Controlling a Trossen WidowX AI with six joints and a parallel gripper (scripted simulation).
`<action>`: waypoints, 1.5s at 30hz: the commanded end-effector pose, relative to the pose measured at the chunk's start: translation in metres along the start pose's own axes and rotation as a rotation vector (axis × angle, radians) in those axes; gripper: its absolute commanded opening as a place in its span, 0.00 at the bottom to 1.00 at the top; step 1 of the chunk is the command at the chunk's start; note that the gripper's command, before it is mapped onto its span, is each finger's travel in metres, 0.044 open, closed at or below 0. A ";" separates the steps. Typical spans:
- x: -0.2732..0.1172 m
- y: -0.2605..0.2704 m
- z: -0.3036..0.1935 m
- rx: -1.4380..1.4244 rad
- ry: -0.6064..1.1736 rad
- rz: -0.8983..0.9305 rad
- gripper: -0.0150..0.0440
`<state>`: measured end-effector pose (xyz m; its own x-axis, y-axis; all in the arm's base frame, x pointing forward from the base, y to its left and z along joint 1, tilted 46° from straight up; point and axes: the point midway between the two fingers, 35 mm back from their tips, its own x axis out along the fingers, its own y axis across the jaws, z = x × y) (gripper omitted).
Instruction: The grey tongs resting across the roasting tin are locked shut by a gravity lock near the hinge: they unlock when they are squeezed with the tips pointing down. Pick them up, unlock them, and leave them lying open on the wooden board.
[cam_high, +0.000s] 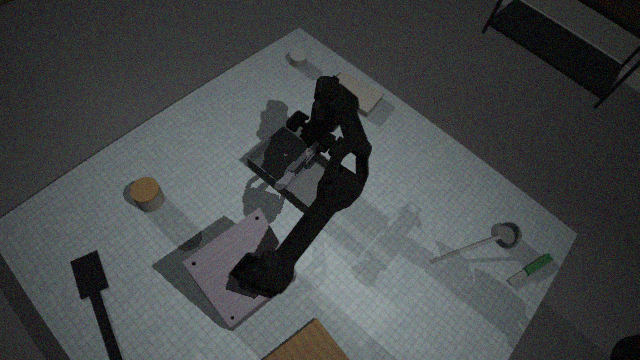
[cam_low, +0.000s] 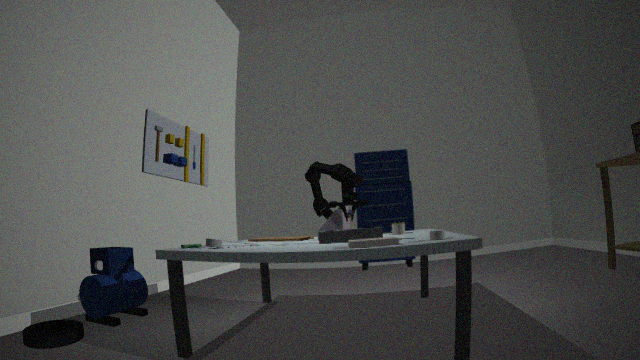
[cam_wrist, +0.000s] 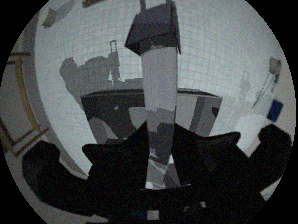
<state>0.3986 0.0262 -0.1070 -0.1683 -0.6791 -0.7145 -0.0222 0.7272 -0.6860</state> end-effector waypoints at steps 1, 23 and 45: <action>-0.002 -0.011 0.002 0.030 0.000 0.006 0.00; -0.013 -0.178 0.003 0.457 -0.005 0.054 0.00; -0.013 -0.338 -0.066 0.934 -0.010 0.026 0.00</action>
<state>0.3565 -0.1910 0.1252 -0.1511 -0.6580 -0.7377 0.7358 0.4235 -0.5285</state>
